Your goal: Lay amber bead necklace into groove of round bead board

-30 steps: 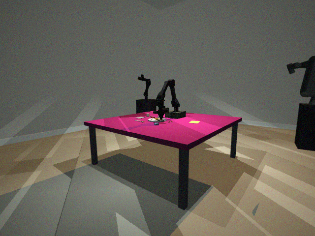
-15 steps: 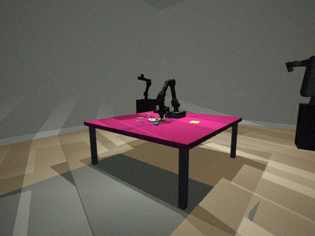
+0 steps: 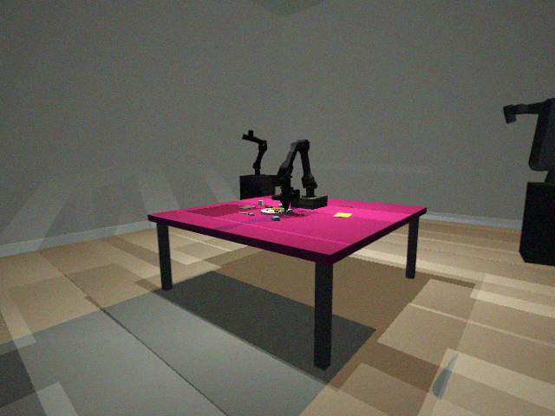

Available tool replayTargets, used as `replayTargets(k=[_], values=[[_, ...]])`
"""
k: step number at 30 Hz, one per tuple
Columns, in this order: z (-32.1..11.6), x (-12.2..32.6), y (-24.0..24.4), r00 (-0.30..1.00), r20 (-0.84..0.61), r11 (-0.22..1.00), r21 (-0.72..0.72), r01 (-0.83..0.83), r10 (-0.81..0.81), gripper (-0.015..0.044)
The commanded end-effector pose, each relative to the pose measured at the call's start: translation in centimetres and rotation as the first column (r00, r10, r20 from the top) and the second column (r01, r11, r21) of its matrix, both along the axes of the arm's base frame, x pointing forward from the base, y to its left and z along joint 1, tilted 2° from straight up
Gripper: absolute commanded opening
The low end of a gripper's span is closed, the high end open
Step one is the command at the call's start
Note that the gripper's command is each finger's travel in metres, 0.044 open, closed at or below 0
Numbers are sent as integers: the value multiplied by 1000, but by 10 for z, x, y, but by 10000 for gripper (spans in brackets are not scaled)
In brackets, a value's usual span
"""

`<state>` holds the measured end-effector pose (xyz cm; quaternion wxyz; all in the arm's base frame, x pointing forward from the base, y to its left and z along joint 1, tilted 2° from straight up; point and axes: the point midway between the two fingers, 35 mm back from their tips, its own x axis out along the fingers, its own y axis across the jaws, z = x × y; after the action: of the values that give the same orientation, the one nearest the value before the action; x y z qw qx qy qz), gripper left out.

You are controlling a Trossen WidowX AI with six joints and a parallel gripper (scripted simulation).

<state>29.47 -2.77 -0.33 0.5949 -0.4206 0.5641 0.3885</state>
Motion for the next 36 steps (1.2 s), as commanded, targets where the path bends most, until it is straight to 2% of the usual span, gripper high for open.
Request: replayTargets(k=[1,13,36], values=[[0,0,0,1000,1,1000,0,0,0,131],[2,-1,0,1000,-2,1000,0,1,-1,440],[5,-1,0,1000,0,1000,-4,6,-6,440]])
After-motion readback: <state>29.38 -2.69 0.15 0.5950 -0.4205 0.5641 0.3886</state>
